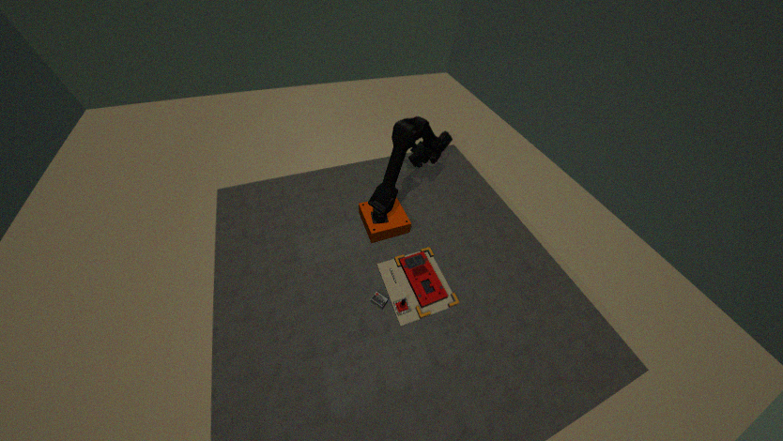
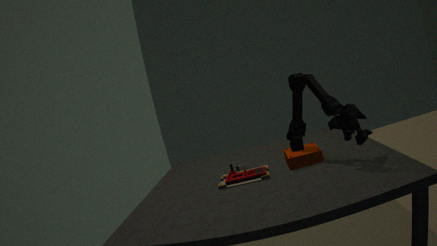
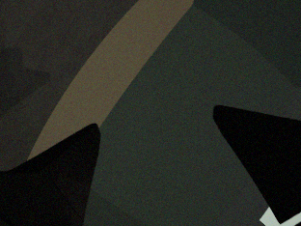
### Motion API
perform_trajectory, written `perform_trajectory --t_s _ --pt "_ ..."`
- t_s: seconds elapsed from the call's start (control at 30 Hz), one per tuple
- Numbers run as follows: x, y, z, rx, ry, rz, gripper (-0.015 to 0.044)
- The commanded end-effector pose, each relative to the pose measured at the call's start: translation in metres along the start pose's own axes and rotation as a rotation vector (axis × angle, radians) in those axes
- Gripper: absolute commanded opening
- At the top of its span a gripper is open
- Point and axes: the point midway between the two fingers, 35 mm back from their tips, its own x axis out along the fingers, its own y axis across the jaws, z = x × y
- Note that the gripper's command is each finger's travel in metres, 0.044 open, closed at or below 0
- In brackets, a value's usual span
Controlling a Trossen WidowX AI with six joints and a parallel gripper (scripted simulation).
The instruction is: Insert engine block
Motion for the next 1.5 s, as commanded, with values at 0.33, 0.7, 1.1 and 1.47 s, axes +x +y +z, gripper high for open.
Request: perform_trajectory --t_s 0.33,0.7,1.1,1.47 --pt "0.008 0.004 -0.004 -0.273 -0.060 0.052 0.0440" --pt "0.017 0.008 -0.007 -0.591 -0.150 0.090 0.0440" --pt "0.025 0.011 -0.010 -0.940 -0.269 0.098 0.0440" --pt "0.030 0.012 -0.012 -1.260 -0.392 0.069 0.0440"
